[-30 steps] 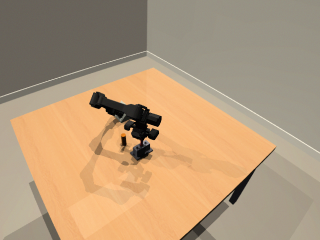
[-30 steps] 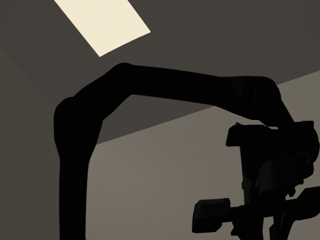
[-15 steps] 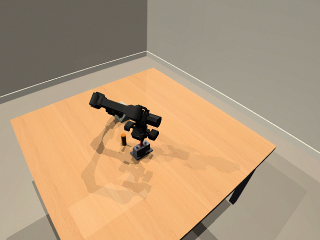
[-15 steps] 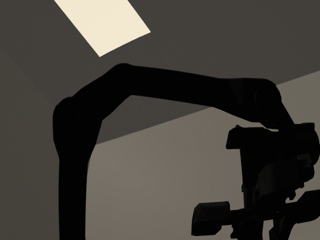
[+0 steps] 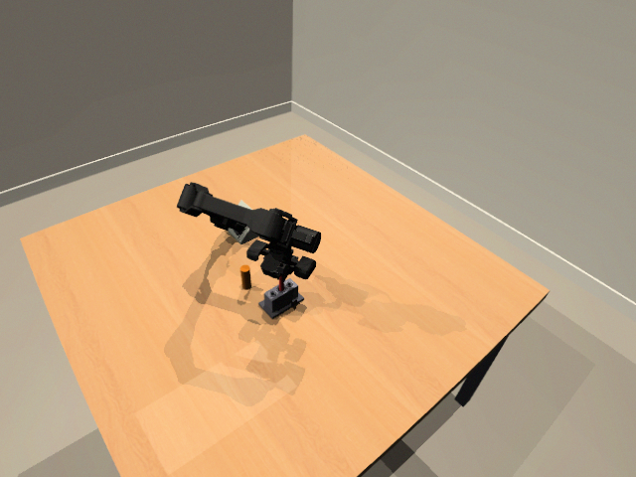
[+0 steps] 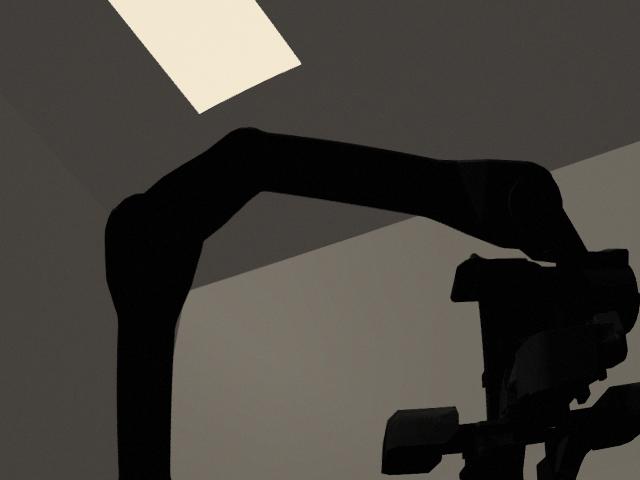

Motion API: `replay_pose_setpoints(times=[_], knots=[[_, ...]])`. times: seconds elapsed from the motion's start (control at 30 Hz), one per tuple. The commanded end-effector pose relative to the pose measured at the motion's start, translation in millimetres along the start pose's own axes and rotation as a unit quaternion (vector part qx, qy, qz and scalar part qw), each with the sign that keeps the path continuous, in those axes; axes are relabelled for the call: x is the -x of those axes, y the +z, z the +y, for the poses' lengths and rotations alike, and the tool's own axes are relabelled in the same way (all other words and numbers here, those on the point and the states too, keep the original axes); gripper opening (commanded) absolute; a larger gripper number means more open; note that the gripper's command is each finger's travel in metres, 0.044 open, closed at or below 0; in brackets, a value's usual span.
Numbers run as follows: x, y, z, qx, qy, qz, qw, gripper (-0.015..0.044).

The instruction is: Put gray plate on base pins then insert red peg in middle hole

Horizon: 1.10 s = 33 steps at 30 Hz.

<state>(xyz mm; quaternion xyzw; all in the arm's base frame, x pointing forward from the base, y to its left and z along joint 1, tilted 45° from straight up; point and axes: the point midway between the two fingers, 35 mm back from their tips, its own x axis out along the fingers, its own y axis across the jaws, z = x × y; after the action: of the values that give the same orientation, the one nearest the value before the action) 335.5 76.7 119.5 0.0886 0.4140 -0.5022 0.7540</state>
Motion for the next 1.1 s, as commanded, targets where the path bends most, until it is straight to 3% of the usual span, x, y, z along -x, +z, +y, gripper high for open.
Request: replay_pose_setpoints(times=[0.0,0.13,0.33,1.07], knots=[[0.2,0.1,0.1,0.000,0.000,0.000,1.000,0.0000],[0.2,0.1,0.1,0.000,0.000,0.000,1.000,0.0000],[0.2,0.1,0.1,0.000,0.000,0.000,1.000,0.0150],[7.7,-1.2,-1.4,0.003,0.001,-0.002,1.000,0.0150]])
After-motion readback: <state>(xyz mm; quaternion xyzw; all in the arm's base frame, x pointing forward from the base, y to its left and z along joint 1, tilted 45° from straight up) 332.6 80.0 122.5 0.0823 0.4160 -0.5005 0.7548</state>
